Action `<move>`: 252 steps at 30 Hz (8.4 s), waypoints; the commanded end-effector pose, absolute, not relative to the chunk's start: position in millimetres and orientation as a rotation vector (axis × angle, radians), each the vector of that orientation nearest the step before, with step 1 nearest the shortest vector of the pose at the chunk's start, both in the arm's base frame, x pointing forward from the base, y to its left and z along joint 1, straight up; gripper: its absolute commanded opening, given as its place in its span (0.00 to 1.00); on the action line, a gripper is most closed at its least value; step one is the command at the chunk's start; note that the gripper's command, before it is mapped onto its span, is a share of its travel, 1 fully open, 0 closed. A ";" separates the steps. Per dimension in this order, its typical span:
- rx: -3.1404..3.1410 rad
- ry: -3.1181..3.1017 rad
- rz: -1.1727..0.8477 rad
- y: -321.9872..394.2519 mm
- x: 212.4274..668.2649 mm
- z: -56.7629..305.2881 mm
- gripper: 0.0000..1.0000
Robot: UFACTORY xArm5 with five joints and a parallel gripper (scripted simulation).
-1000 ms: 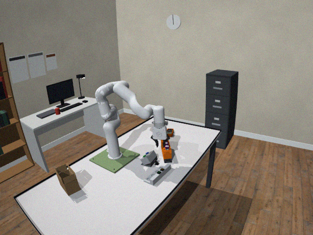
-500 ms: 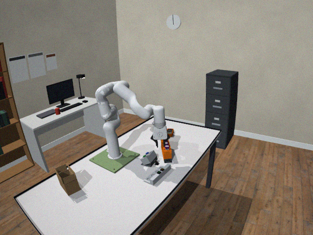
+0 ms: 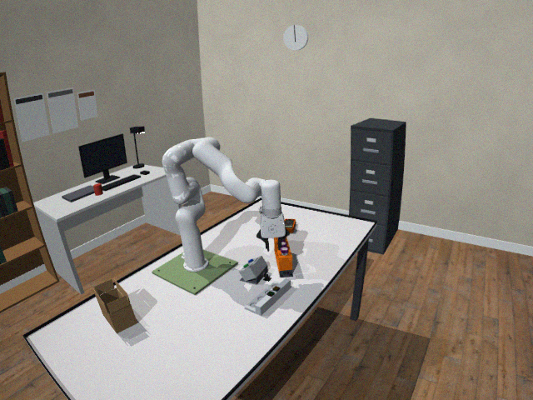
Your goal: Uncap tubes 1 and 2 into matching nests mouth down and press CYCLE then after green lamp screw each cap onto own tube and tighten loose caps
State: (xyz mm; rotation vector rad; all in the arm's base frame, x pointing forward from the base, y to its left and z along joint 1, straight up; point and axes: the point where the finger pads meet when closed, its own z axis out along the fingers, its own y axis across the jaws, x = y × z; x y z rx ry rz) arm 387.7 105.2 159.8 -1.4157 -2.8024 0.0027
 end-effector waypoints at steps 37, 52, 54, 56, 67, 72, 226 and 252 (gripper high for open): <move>-2.382 -2.057 0.003 269.6 320.1 160.0 0.46; -2.382 -2.057 0.003 307.5 304.1 159.7 0.46; -2.382 -2.057 0.003 307.5 304.1 159.7 0.46; -2.382 -2.057 0.003 307.5 304.1 159.7 0.46; -2.382 -2.057 0.003 307.4 304.2 132.7 0.46; -2.382 -2.057 0.003 307.4 304.2 124.2 0.46; -2.082 -2.359 0.004 307.3 304.2 114.9 0.46; -2.382 -2.057 0.003 307.3 304.2 114.9 0.00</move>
